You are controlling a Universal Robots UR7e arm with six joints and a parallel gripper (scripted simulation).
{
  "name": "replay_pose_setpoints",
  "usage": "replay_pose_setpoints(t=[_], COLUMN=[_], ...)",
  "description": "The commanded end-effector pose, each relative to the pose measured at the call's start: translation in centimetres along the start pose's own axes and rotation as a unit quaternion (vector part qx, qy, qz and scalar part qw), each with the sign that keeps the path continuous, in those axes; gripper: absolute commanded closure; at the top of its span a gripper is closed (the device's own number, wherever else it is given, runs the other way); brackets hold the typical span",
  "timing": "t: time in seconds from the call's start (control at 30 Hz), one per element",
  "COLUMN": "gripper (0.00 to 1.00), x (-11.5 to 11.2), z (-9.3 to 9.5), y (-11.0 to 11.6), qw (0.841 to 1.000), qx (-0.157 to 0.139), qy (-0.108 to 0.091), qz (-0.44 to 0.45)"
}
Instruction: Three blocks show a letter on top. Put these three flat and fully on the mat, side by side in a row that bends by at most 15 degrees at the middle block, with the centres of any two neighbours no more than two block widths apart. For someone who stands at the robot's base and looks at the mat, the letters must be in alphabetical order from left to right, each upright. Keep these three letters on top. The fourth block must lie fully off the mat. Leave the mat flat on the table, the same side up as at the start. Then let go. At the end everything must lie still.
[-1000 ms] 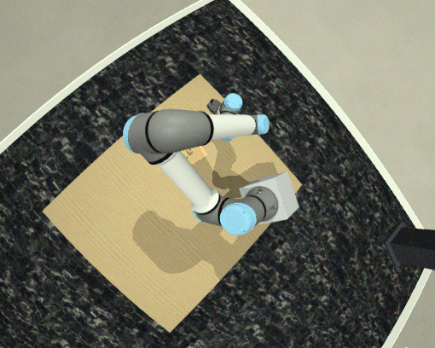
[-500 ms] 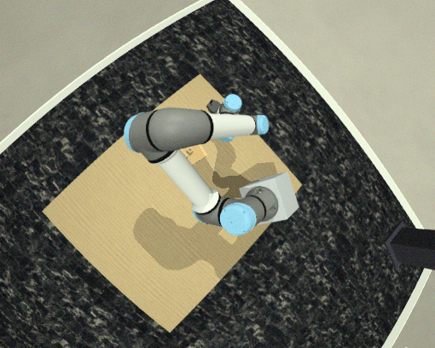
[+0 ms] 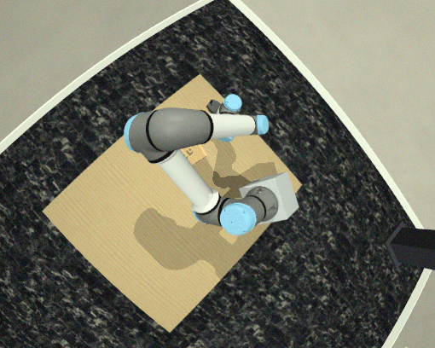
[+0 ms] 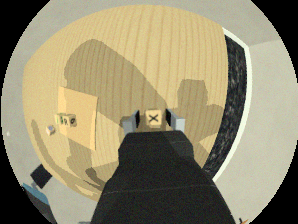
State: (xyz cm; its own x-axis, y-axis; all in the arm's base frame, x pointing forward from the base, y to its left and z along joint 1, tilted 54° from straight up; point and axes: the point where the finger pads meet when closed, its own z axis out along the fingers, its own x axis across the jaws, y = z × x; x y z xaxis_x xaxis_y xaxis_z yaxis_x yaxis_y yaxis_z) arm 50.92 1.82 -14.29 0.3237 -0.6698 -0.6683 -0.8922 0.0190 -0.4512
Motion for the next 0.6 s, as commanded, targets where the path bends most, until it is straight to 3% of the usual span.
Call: replay_pose_setpoints(t=[0.0,0.33,0.37,0.57], gripper=[0.0,0.0,0.21,0.21], x=[0.04,0.04,0.04,0.04], z=[0.06,0.06,0.06,0.06], y=[-0.05,-0.05,-0.05,-0.05], qw=[1.0,1.0,1.0,1.0], qx=[0.0,0.0,0.0,0.0], qy=[0.0,0.0,0.0,0.0], qz=[-0.001,-0.001,-0.001,-0.001])
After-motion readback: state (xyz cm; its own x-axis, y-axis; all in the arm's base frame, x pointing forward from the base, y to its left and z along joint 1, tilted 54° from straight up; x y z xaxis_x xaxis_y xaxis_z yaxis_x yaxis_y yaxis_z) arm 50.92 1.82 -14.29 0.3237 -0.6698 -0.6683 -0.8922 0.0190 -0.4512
